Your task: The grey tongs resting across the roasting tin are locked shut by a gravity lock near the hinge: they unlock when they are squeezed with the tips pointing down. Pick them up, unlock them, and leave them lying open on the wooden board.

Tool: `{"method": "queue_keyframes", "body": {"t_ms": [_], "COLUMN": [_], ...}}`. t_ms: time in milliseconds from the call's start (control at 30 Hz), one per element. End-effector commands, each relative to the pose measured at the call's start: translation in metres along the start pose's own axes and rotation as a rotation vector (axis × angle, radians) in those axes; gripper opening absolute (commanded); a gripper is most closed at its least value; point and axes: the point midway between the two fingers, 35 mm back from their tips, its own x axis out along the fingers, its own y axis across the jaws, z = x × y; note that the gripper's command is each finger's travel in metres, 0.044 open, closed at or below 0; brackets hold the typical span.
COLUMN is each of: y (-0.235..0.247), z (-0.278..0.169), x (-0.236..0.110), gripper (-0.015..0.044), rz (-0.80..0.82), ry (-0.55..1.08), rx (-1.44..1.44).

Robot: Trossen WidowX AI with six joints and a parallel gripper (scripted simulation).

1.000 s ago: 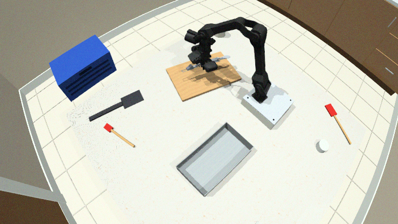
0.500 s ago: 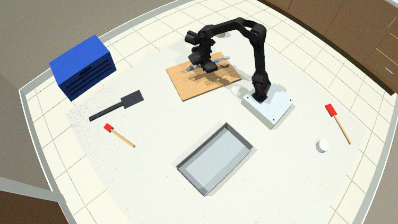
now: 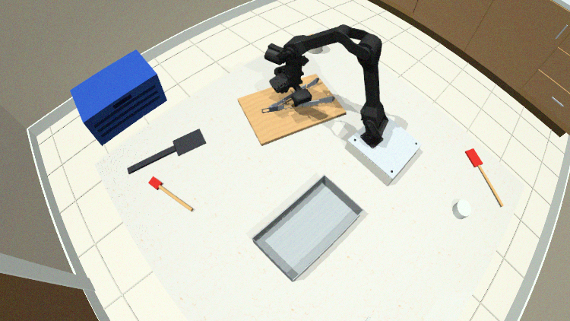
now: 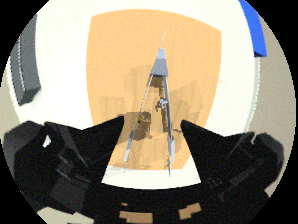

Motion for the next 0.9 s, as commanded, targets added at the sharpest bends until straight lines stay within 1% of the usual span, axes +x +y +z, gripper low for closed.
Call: {"method": "queue_keyframes", "body": {"t_ms": [0, 67, 167, 333, 500, 567, 733, 800, 867], "y": [0.0, 0.004, 0.024, 0.086, 0.143, 0.15, 0.15, 0.15, 0.148], "z": [0.0, 0.002, 0.008, 0.014, 0.003, 0.001, 0.001, 0.001, 0.002], "x": [-0.001, -0.004, -0.017, -0.053, -0.079, -0.081, -0.081, -0.087, -0.1], "gripper": [0.044, 0.044, 0.044, 0.044, 0.044, 0.044, 0.044, 0.044, 0.044], "rz": [-0.002, -0.001, 0.003, 0.007, 0.013, 0.013, 0.013, 0.014, 0.014], "ry": [-0.001, -0.001, -0.005, 0.001, 0.004, 0.005, 0.005, 0.004, 0.002], "rx": [0.0, 0.0, 0.002, 0.007, 0.004, 0.004, 0.004, 0.003, 0.002]}}
